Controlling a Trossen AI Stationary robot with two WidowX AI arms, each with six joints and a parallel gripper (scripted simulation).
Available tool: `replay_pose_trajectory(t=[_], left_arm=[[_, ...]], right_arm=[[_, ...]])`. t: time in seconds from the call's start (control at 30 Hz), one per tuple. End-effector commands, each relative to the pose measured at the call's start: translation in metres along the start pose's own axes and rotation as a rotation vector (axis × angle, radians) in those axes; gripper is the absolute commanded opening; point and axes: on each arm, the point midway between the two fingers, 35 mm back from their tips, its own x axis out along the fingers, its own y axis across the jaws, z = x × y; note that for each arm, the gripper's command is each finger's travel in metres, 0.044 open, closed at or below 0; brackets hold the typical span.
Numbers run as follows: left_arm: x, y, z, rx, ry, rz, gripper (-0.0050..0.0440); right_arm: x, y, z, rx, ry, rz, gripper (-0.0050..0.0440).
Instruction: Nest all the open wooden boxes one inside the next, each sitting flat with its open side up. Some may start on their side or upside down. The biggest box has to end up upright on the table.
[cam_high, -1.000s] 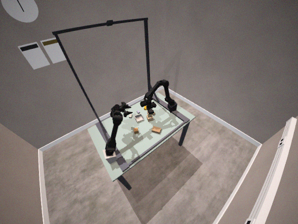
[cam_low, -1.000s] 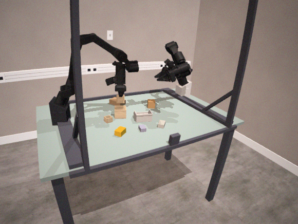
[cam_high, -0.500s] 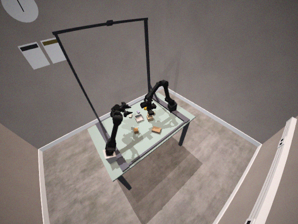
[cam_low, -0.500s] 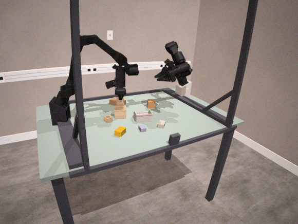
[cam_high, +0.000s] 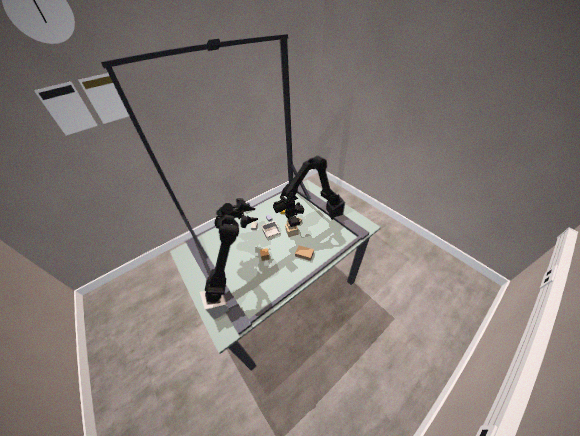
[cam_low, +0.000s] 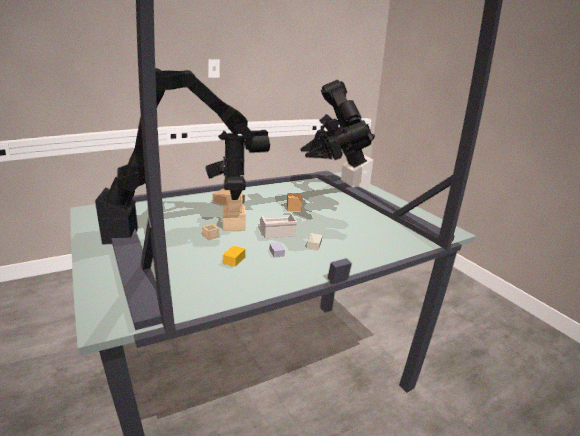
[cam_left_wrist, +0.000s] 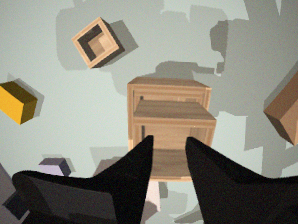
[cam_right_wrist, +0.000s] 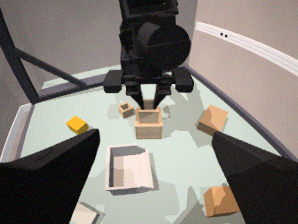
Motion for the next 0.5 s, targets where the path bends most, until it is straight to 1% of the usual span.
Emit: replay_pose_trajectory(t=[0.0,0.47], left_arm=[[-0.001,0.0004,-0.0003,0.0,0.01,-0.004,0.0191],[0.0074,0.0008,0.0012,-0.001,-0.002,-0.001,0.0191]], right_arm=[[0.0002,0.0005,0.0074,0.022,-0.003,-0.001,0.04],[0.0002,0.0005,0.0074,0.022,-0.003,-0.001,0.04]])
